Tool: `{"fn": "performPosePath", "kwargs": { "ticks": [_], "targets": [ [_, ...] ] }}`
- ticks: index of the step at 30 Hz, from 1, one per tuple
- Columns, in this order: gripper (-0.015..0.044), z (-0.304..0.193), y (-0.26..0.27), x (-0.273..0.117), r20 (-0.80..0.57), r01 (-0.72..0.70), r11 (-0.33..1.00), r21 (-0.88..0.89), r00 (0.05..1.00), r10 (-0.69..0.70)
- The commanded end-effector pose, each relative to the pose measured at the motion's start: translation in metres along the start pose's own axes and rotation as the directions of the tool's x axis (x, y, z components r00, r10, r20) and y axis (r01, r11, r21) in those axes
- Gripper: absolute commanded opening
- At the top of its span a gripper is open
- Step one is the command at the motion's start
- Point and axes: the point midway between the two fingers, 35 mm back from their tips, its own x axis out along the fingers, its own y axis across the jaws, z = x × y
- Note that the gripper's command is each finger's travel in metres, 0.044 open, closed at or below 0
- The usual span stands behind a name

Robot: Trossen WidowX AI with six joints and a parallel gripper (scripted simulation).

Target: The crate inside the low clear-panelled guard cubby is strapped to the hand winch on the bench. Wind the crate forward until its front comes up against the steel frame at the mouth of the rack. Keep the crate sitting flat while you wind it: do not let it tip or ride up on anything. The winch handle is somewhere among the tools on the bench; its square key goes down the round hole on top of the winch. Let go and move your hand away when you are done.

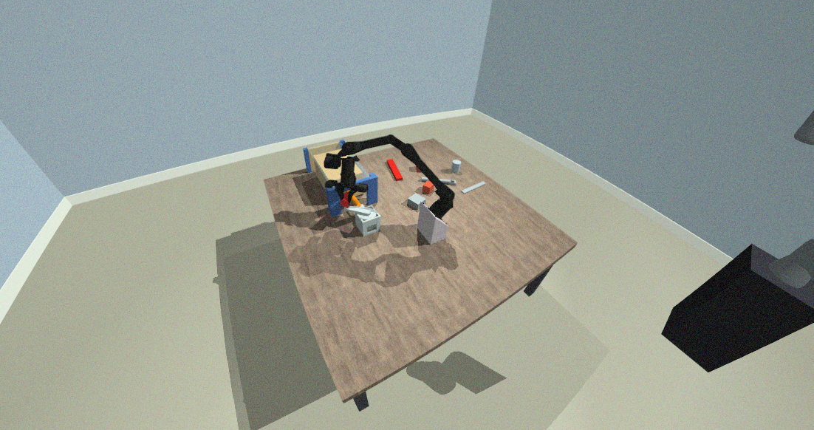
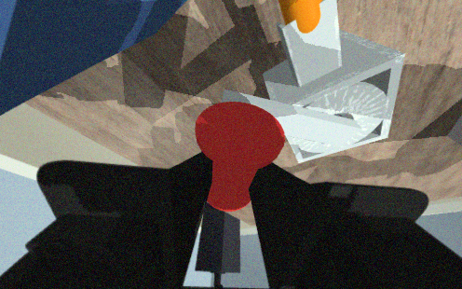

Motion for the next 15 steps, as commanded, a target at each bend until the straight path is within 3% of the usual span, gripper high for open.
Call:
{"fn": "performPosePath", "kwargs": {
  "ticks": [1,15],
  "targets": [
    [0.0000,-0.018,0.000,0.009,-0.023,0.006,1.000,-0.010,1.000,-0.007],
    [0.0000,-0.038,-0.005,0.018,-0.024,0.006,1.000,-0.011,1.000,-0.007]
  ]
}}
